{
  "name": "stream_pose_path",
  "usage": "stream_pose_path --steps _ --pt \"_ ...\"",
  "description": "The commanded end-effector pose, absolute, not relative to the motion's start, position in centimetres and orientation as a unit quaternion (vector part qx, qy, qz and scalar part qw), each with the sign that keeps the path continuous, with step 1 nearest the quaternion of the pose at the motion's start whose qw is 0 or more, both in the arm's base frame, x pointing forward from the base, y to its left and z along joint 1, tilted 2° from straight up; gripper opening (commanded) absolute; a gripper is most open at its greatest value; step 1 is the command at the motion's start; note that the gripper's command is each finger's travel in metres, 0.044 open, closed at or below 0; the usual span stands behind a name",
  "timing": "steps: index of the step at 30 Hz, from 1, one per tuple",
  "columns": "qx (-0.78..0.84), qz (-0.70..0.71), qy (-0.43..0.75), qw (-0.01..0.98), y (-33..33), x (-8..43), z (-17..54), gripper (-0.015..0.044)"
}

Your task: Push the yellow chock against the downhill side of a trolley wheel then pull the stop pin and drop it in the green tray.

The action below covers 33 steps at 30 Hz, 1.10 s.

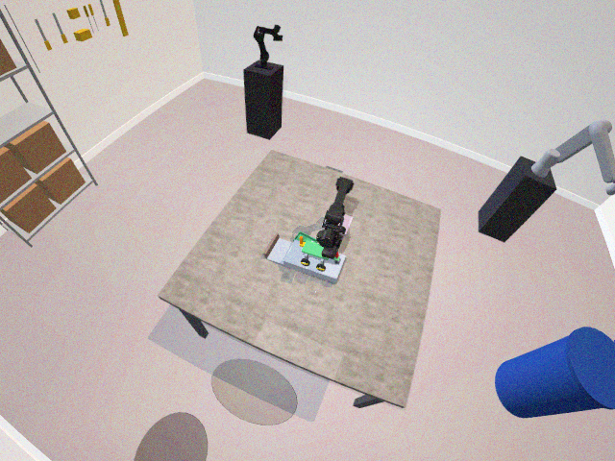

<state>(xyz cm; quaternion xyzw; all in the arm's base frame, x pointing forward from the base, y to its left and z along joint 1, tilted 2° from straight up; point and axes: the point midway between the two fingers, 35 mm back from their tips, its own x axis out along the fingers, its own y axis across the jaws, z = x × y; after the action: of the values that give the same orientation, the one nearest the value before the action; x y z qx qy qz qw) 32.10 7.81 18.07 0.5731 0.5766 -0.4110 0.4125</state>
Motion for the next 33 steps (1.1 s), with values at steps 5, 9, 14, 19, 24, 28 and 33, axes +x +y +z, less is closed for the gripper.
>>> stream_pose_path --steps 5,9,14,19,24,28,33 --pt "0.575 -0.412 0.576 0.410 8.2 32.1 17.0 0.0190" --pt "0.575 -0.412 0.576 0.410 8.4 32.1 16.4 0.0190" --pt "0.575 -0.412 0.576 0.410 8.6 32.1 15.7 0.0190" --pt "0.575 -0.412 0.576 0.410 8.9 32.0 15.0 0.0190" --pt "0.575 -0.412 0.576 0.409 9.1 32.0 14.5 0.0190" --pt "0.573 -0.411 0.577 0.412 9.0 32.1 14.7 0.0111" --pt "0.573 -0.411 0.577 0.412 9.0 32.1 14.7 0.0039"
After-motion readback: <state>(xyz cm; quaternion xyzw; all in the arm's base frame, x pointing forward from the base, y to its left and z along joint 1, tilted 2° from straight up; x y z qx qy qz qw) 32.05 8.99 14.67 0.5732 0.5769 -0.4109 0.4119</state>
